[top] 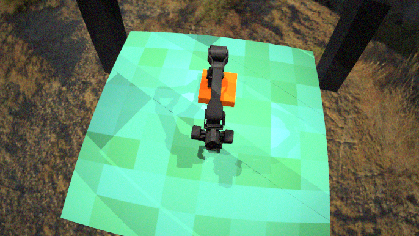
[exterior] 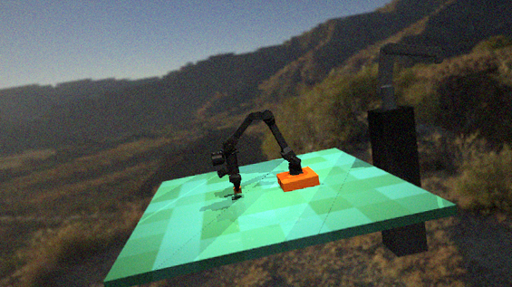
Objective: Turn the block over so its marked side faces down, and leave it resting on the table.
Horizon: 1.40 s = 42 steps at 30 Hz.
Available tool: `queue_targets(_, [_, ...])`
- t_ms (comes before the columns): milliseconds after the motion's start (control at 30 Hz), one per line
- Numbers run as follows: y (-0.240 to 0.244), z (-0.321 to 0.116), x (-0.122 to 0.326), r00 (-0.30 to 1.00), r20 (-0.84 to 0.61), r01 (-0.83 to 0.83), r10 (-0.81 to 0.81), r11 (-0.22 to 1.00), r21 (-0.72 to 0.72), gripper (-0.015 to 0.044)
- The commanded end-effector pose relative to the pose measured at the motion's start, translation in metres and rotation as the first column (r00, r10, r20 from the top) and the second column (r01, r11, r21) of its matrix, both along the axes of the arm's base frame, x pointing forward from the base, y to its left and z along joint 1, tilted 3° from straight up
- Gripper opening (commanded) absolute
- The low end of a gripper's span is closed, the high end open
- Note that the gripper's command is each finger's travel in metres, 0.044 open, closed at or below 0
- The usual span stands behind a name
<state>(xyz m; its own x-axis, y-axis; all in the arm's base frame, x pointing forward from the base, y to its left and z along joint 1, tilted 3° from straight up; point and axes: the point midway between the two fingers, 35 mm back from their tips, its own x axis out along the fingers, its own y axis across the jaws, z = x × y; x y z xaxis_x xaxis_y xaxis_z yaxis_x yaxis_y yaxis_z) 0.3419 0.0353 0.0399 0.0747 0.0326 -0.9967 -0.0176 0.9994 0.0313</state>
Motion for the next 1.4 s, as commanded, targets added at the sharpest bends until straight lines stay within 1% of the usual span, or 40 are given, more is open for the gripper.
queue_targets(0, [-0.0006, 0.0014, 0.0005, 0.999, 0.038, 0.002, -0.002, 1.0, -0.004, 0.0])
queue_targets(533, [0.0001, -0.0068, 0.0024, 0.955, 0.295, 0.007, -0.006, 1.0, -0.002, 0.0])
queue_targets(1067, [-0.0004, -0.0049, -0.0055, 0.847, 0.531, 0.016, -0.019, 1.0, 0.01, 0.0])
queue_targets(1367, [-0.0002, -0.0078, -0.0037, 0.823, 0.567, 0.017, -0.021, 1.0, 0.013, 0.0])
